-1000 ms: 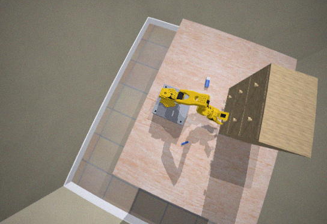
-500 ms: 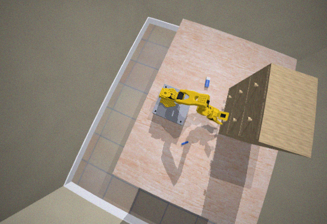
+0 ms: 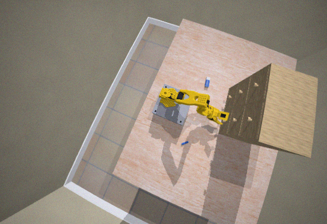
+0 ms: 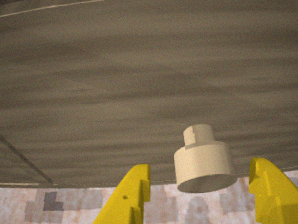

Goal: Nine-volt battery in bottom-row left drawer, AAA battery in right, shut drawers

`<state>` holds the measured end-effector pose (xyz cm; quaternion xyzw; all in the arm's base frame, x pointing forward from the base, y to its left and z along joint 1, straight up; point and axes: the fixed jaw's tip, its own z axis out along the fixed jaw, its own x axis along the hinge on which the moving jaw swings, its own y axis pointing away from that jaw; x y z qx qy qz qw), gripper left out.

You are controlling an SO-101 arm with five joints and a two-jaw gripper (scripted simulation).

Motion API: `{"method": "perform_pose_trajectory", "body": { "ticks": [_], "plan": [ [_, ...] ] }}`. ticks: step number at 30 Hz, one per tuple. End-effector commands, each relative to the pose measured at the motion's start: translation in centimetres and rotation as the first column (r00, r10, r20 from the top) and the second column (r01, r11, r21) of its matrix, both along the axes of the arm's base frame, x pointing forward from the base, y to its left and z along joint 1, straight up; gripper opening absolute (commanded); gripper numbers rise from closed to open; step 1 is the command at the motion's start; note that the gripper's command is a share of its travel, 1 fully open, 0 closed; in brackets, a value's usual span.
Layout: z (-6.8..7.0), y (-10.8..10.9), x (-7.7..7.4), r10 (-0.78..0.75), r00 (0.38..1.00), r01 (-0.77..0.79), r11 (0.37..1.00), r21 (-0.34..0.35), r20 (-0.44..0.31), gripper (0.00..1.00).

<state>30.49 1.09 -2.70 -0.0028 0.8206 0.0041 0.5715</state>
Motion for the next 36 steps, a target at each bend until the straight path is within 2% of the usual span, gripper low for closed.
{"method": "perform_pose_trajectory", "body": {
  "ticks": [1,29,36],
  "plan": [
    [0.40,0.31,0.10,0.008,1.000,-0.008,1.000,0.006,0.004,0.21],
    [0.58,0.31,0.16,0.007,1.000,-0.008,1.000,0.006,0.004,0.21],
    [0.58,0.31,0.16,0.007,1.000,-0.008,1.000,0.006,0.004,0.16]
  ]
}}
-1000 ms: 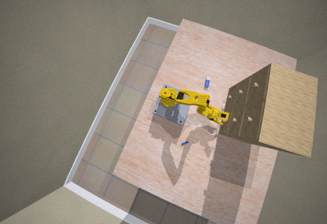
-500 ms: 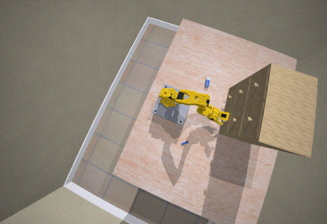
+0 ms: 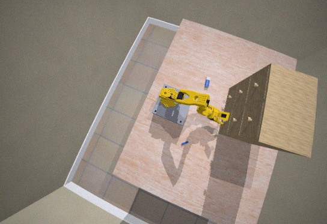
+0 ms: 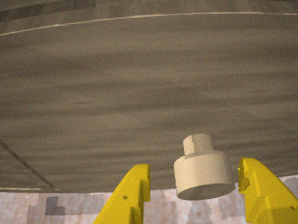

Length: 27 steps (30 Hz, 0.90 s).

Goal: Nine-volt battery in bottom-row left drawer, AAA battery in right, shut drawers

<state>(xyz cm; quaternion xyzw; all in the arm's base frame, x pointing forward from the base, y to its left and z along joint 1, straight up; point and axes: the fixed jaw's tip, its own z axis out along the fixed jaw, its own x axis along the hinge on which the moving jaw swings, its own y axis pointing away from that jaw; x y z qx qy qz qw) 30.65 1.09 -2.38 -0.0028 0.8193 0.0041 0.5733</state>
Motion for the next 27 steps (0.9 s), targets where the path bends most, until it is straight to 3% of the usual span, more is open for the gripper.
{"method": "perform_pose_trajectory", "body": {
  "ticks": [1,27],
  "plan": [
    [0.27,0.30,0.00,0.008,1.000,-0.008,1.000,0.006,0.000,0.16],
    [0.27,0.30,0.00,0.008,1.000,-0.008,1.000,0.006,0.000,0.00]
  ]
}}
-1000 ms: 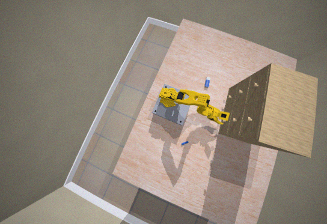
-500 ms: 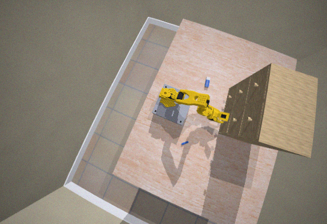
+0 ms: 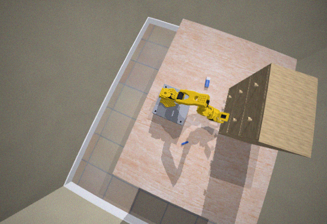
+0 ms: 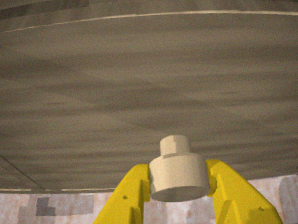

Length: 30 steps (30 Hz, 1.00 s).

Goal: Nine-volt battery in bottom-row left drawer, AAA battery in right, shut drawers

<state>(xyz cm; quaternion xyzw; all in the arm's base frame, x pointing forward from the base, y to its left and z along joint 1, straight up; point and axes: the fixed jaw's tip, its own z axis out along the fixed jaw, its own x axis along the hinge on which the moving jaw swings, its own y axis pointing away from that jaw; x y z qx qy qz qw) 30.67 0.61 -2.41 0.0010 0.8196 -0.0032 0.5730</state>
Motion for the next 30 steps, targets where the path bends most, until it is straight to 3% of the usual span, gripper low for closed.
{"method": "perform_pose_trajectory", "body": {
  "ticks": [1,30],
  "plan": [
    [0.30,0.79,-0.02,0.022,1.000,-0.022,1.000,0.014,0.001,0.00],
    [0.15,0.20,-0.83,0.005,1.000,-0.005,1.000,0.008,0.001,0.00]
  ]
}}
